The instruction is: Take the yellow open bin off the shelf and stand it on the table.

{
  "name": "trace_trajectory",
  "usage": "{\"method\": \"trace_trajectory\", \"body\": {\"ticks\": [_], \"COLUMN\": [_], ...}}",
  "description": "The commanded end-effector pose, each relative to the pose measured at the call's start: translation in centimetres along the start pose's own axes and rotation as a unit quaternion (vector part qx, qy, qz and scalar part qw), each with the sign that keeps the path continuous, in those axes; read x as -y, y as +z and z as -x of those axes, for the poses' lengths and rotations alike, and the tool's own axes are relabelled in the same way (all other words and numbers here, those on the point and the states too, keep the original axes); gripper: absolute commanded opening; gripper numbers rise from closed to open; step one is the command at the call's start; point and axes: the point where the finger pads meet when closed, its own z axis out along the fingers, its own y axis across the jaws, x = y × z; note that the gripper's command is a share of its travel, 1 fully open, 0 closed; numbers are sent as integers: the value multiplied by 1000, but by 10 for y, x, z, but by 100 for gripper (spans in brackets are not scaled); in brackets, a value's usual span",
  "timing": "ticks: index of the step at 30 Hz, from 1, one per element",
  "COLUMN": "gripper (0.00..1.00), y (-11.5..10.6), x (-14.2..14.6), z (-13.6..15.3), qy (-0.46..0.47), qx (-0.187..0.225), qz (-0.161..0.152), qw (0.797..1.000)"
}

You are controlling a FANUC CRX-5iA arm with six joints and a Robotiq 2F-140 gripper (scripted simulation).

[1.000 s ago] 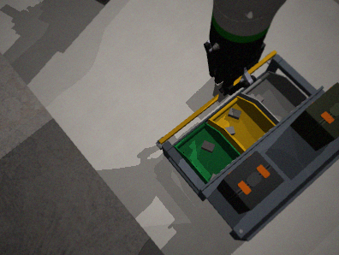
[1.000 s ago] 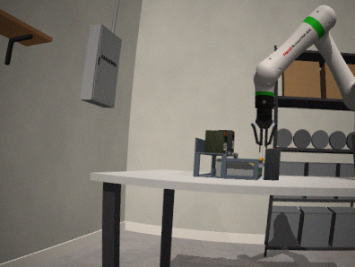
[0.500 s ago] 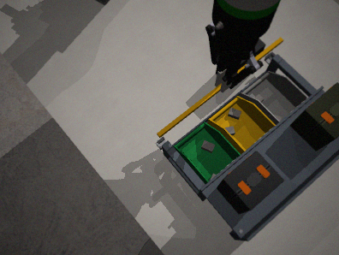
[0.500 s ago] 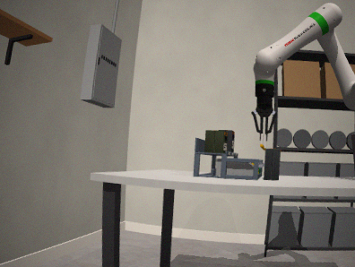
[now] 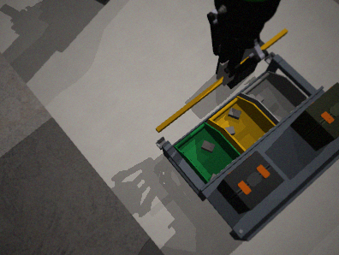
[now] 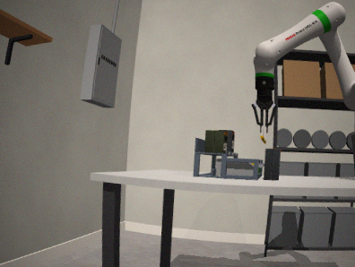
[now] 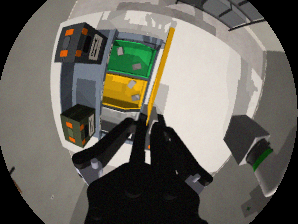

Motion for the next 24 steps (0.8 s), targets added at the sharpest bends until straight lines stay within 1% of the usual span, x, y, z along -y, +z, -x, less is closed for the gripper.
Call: {"method": "trace_trajectory", "body": {"ticks": [1,5,10,24], "gripper": [0,0,0,0], "y": [0,0,10,12], "x": [0,0,0,0], "z": [0,0,0,0], "qy": [0,0,0,0], "qx": [0,0,0,0], "qz": [0,0,0,0], "qw": [1000,1000,1000,1000]}}
